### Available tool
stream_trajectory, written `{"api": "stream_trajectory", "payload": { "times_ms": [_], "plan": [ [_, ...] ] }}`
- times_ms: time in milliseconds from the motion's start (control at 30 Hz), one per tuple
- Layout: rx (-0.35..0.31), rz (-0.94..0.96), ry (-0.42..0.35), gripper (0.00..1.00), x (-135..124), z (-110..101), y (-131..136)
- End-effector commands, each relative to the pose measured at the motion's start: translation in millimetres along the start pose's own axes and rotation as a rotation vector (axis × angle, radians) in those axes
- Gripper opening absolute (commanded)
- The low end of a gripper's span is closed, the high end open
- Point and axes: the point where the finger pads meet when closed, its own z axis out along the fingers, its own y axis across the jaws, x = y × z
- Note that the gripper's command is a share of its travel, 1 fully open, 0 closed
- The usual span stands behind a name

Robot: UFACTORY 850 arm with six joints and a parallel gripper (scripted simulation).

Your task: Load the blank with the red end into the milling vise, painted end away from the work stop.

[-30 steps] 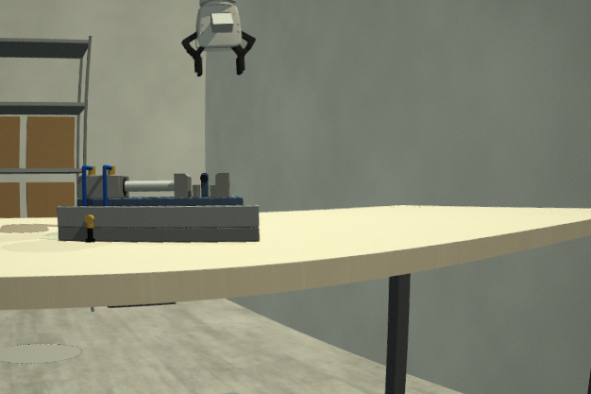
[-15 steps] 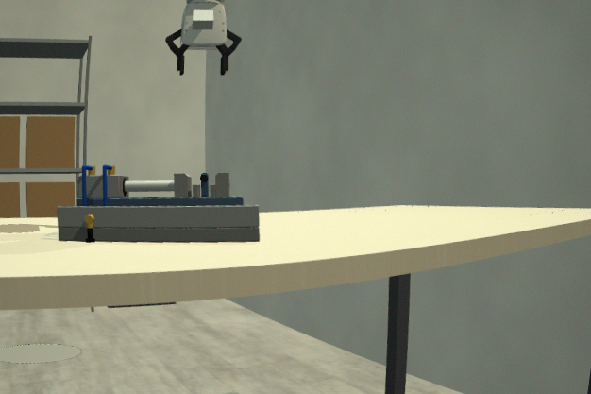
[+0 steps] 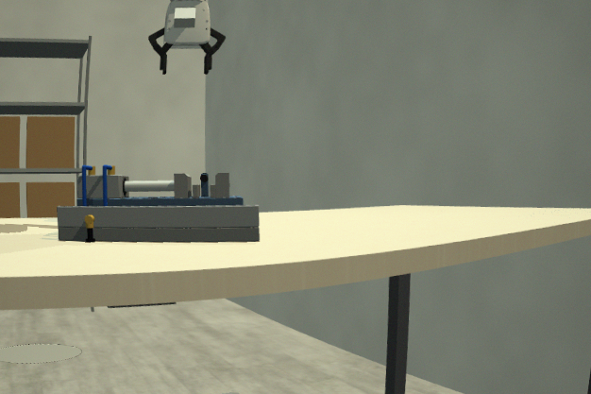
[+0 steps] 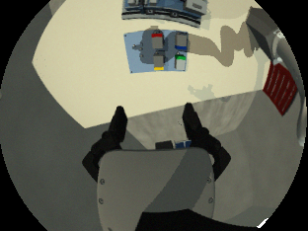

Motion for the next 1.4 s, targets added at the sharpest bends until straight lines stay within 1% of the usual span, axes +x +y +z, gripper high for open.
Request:
{"api": "stream_trajectory", "payload": {
  "times_ms": [0,133,467,700,1033,1367],
  "plan": [
    [0.004,-0.001,-0.002,1.00,2.2,-0.9,3.4],
    [0.004,-0.001,-0.002,1.00,2.2,-0.9,3.4],
    [0.004,-0.001,-0.002,1.00,33.0,3.4,54.3],
    [0.004,-0.001,-0.002,1.00,33.0,3.4,54.3],
    [0.004,-0.001,-0.002,1.00,48.3,5.6,79.5],
    [0.004,-0.001,-0.002,1.00,46.7,5.4,76.8]
  ]
}}
